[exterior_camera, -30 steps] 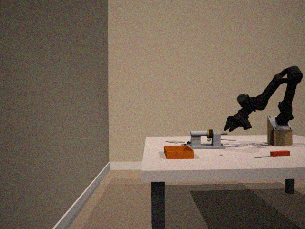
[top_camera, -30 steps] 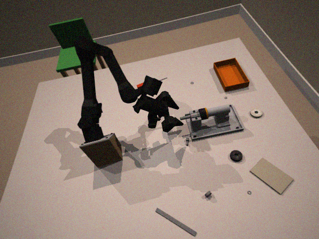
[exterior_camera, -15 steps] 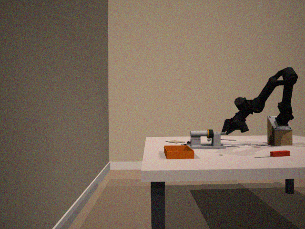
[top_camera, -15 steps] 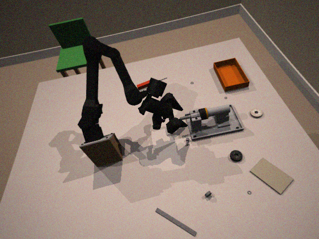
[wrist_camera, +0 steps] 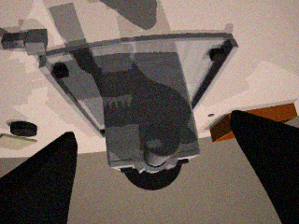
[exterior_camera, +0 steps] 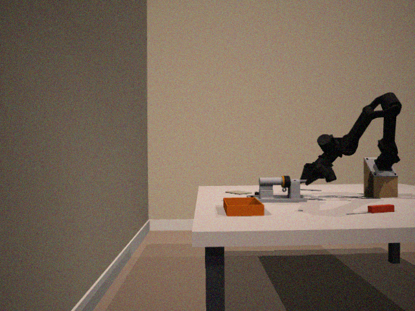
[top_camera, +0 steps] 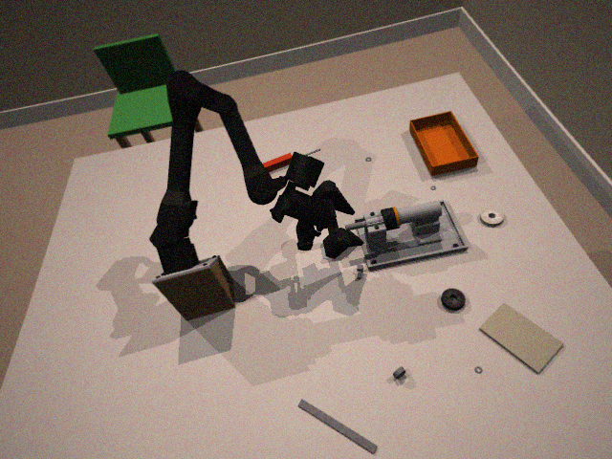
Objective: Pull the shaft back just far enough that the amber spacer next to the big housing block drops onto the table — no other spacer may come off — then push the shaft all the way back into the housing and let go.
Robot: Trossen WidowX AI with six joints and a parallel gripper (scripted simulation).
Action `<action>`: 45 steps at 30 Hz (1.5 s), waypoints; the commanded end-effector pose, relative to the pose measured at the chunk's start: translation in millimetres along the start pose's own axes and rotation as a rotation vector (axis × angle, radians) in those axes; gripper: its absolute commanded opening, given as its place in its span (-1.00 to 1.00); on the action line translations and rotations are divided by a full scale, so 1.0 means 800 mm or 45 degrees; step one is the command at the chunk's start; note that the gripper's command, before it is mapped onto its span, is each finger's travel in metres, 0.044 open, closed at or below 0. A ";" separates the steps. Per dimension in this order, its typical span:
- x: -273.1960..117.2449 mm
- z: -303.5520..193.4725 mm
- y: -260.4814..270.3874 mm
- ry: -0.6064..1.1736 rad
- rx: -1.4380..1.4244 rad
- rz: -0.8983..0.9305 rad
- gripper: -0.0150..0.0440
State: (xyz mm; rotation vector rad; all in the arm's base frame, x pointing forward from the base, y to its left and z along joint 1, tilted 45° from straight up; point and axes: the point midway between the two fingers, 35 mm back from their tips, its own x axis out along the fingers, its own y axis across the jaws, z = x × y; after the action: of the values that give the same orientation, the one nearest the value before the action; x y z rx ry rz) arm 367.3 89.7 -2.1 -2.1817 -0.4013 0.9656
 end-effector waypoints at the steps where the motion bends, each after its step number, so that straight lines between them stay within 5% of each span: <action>1: 0.001 -0.001 0.001 0.006 0.003 0.006 1.00; 45: 0.023 -0.001 0.001 0.006 0.003 0.005 1.00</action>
State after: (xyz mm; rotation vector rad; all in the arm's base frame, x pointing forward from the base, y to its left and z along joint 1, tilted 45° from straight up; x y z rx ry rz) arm 378.9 98.8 -10.6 -2.1818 -0.4020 0.9644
